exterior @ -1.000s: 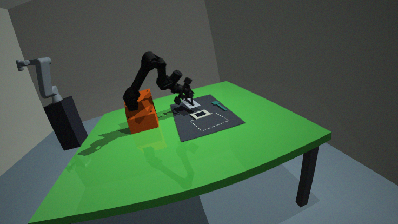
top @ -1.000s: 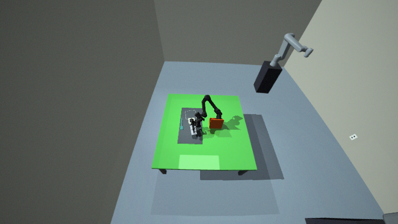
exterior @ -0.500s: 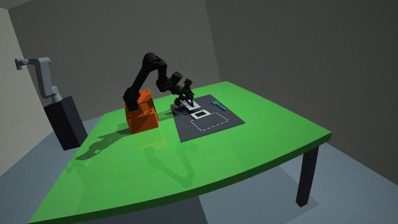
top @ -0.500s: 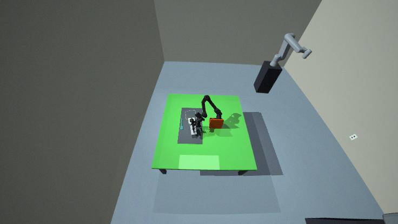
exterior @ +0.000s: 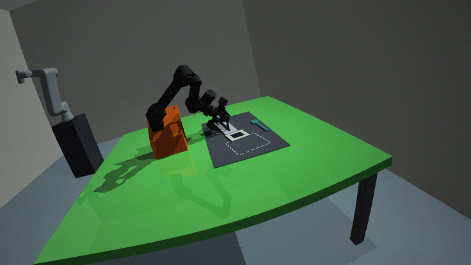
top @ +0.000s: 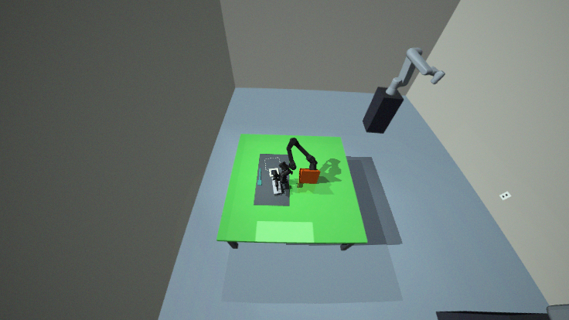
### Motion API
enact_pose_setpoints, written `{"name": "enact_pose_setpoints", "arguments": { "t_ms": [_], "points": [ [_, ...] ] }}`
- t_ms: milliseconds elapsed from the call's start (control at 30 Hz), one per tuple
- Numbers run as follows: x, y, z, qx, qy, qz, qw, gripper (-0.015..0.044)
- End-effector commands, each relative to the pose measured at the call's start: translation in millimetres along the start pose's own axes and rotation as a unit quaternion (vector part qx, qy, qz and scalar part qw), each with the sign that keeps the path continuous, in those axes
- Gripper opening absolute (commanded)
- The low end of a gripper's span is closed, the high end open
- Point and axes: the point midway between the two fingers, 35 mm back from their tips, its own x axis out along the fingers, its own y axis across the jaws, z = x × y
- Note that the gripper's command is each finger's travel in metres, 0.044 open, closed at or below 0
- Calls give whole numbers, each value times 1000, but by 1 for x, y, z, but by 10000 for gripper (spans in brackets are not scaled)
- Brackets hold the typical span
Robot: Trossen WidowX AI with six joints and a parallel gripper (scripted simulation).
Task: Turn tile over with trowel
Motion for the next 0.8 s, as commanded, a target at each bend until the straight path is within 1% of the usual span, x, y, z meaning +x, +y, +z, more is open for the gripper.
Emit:
{"name": "enact_pose_setpoints", "arguments": {
  "t_ms": [0,767],
  "points": [
    [2,2,1,-1,-3,-6,1000,0],
    [1,-1,-32,-2,-3,-5,1000,0]
  ]
}}
